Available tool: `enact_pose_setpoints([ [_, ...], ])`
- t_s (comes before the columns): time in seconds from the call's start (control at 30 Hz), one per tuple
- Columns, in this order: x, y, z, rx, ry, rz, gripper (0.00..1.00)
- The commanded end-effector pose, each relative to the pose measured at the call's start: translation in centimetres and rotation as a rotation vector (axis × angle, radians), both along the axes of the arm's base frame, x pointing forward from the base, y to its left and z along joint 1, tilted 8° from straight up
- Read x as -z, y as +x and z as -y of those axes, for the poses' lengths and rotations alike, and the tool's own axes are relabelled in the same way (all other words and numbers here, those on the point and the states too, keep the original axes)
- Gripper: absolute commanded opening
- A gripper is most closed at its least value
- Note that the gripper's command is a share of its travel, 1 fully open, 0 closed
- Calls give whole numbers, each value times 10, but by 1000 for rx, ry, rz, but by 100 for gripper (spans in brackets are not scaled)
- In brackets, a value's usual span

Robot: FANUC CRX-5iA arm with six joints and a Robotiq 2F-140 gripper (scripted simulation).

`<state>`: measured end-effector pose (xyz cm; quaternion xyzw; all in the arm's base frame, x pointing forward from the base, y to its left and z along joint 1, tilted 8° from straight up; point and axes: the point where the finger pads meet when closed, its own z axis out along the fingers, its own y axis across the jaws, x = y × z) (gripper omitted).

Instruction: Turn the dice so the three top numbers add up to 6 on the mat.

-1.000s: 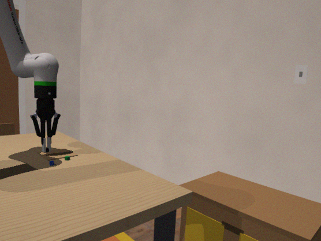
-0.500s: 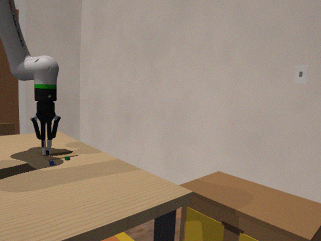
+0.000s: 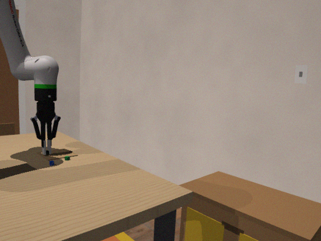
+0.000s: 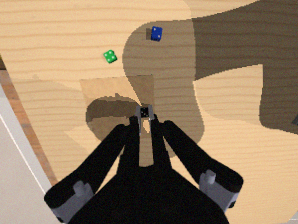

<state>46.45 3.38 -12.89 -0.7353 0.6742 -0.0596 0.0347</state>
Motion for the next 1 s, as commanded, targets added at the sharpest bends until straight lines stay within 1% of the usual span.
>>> enact_pose_setpoints([
  [0.0,0,0,0,0,0,0,7],
  [0.97,3,1,0,0,0,0,7],
])
